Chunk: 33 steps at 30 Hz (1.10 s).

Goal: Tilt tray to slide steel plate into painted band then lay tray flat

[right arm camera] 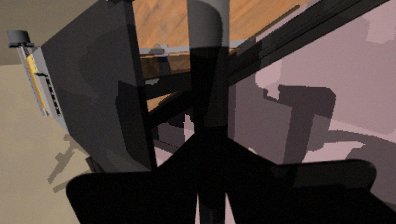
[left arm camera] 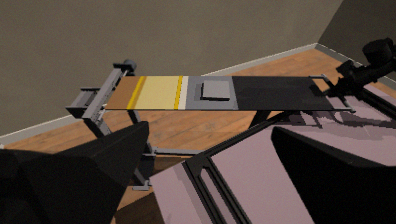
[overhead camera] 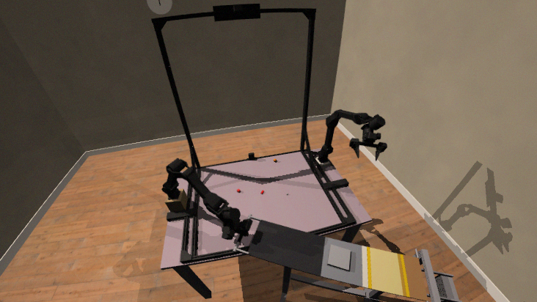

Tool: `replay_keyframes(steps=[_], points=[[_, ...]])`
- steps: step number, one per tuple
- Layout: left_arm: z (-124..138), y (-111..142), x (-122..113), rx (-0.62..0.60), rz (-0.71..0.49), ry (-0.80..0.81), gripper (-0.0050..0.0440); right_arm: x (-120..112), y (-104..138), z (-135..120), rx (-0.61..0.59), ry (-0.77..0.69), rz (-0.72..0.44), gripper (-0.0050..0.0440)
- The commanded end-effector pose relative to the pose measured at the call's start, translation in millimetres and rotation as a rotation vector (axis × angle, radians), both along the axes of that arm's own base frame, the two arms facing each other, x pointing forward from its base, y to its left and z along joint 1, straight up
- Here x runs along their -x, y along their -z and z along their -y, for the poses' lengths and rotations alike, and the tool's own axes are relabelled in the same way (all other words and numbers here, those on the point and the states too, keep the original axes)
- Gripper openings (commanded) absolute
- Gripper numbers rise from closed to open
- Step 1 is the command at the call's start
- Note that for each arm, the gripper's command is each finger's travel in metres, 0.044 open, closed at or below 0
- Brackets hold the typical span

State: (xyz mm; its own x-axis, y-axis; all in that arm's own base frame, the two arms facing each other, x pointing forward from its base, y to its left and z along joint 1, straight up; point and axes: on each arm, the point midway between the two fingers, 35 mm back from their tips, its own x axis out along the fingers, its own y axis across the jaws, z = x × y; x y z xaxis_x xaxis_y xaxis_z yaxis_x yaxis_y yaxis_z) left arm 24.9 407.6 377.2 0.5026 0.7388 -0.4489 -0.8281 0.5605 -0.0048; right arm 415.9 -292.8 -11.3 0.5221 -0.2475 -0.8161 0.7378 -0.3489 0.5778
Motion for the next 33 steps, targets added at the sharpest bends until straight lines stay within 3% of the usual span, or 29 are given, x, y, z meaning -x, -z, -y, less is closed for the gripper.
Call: replay_keyframes(steps=[1, 33], points=[[-0.1, -0.5, 0.2, -0.004, -0.003, 0.003, 0.044, -2.4, -20.0, 1.0, 0.012, 0.0, 0.025, 0.0], [-0.1, -0.5, 0.2, -0.004, -0.003, 0.003, 0.044, -4.5, -41.9, 1.9, 0.02, 0.0, 0.043, 0.0]])
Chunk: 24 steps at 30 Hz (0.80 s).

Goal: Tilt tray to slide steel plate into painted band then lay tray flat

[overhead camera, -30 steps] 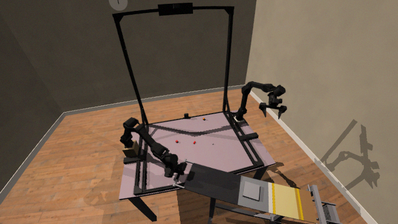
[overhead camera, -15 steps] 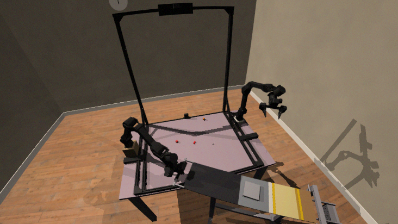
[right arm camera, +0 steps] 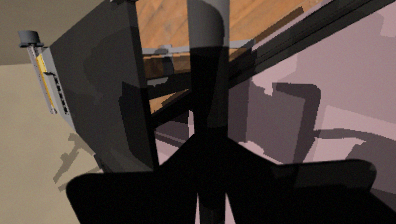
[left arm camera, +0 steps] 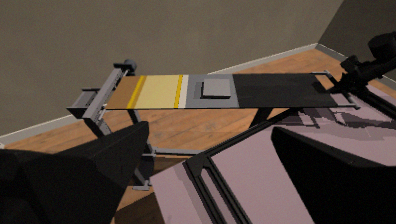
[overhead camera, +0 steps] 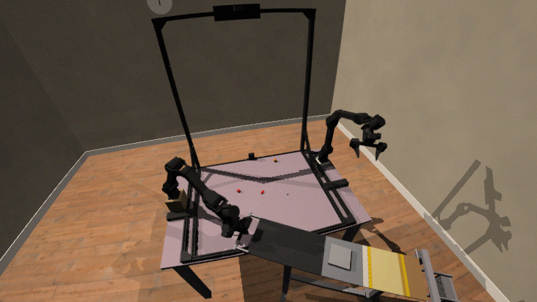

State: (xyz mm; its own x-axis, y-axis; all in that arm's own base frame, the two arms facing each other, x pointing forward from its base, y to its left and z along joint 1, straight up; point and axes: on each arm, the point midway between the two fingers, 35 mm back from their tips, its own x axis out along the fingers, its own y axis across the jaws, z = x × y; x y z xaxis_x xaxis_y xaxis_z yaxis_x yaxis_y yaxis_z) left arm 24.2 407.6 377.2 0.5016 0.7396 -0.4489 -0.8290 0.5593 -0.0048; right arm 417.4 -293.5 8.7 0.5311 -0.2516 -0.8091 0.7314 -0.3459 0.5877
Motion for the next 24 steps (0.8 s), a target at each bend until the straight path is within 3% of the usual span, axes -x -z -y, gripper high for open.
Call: replay_keyframes(steps=[1, 24], points=[[-0.1, -0.5, -0.4, -0.004, -0.003, 0.004, 0.044, -3.1, -22.6, 1.3, 0.015, 0.0, 0.033, 0.0], [-0.1, -0.5, -0.4, -0.004, -0.003, 0.004, 0.044, -4.8, -37.4, 2.1, 0.022, 0.0, 0.048, 0.0]])
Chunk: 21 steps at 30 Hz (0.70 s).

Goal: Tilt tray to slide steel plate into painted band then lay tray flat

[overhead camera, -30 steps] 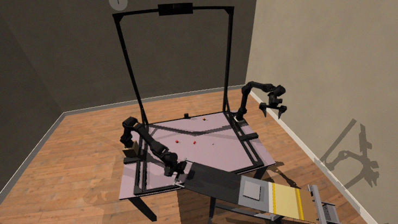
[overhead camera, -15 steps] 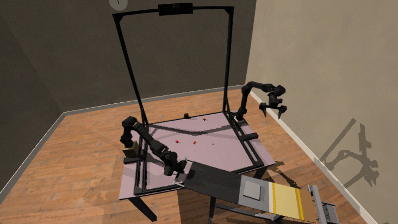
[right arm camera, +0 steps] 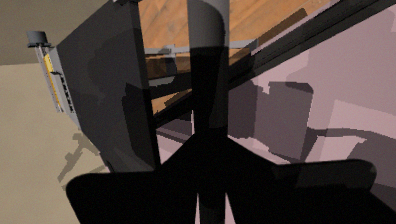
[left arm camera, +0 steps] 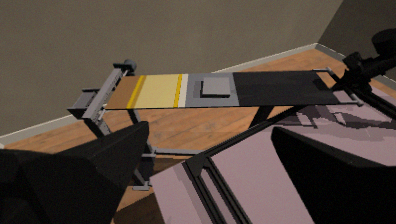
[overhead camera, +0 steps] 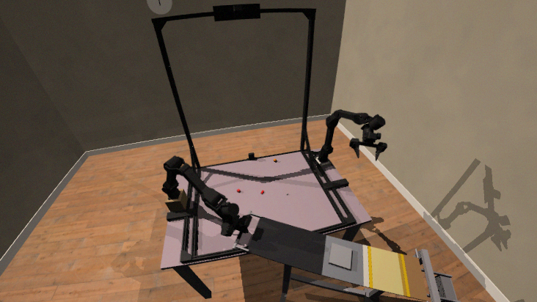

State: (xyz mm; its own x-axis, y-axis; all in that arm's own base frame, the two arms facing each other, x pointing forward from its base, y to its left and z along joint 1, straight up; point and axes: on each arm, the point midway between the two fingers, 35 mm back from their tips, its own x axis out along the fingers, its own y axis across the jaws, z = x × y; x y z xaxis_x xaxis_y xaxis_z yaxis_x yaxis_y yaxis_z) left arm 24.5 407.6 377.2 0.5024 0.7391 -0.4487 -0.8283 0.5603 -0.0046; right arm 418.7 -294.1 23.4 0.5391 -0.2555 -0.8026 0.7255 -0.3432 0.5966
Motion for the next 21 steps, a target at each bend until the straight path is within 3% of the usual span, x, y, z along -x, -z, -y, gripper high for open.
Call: replay_keyframes(steps=[1, 8, 13, 21], points=[[-0.1, -0.5, -0.2, -0.004, -0.003, 0.003, 0.044, -3.6, -23.5, 1.5, 0.018, -0.001, 0.039, 0.0], [-0.1, -0.5, -0.2, -0.004, -0.003, 0.003, 0.044, -4.2, -27.9, 1.8, 0.02, -0.001, 0.044, 0.0], [-0.1, -0.5, -0.2, -0.004, -0.003, 0.003, 0.044, -1.4, -4.0, 0.5, 0.013, -0.001, 0.028, 0.0], [-0.1, -0.5, -0.2, -0.004, -0.003, 0.003, 0.044, -1.4, -4.0, 0.5, 0.012, -0.001, 0.026, 0.0]])
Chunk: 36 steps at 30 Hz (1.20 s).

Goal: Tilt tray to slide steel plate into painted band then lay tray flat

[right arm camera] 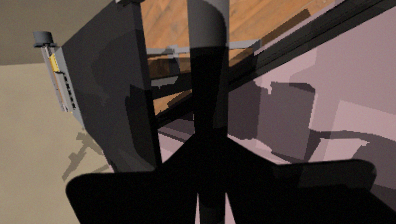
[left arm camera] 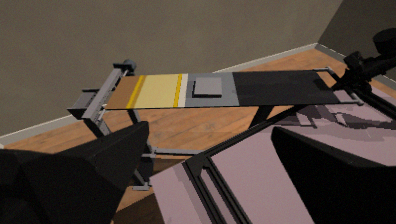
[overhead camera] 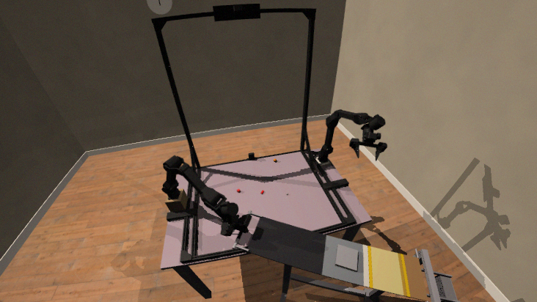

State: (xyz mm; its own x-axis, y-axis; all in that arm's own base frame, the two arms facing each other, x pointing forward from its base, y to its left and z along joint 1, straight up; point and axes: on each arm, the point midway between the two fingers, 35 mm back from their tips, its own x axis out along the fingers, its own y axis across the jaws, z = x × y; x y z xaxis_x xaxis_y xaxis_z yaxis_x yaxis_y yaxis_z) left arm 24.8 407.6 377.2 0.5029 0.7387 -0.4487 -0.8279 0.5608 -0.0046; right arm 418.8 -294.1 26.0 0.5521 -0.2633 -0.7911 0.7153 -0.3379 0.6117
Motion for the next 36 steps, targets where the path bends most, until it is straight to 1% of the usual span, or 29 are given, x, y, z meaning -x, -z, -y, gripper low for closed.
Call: replay_keyframes(steps=[1, 2, 8, 14, 36], points=[[-0.1, -0.5, 0.1, -0.004, -0.003, 0.002, 0.044, -1.3, -1.3, 0.4, 0.002, -0.001, 0.009, 0.0], [-0.1, -0.5, 0.1, -0.004, -0.003, 0.002, 0.044, 2.2, 40.5, -1.2, 0.002, -0.001, 0.009, 0.0], [-0.1, -0.5, 0.1, -0.004, -0.003, 0.002, 0.044, 3.0, 55.8, -1.6, -0.014, -0.001, -0.026, 0.0], [-0.1, -0.5, 0.1, -0.004, -0.003, 0.002, 0.044, 3.0, 55.8, -1.6, -0.018, -0.001, -0.033, 0.0], [-0.1, -0.5, 0.1, -0.004, -0.003, 0.002, 0.044, 2.2, 40.2, -1.2, -0.014, -0.001, -0.025, 0.0]])
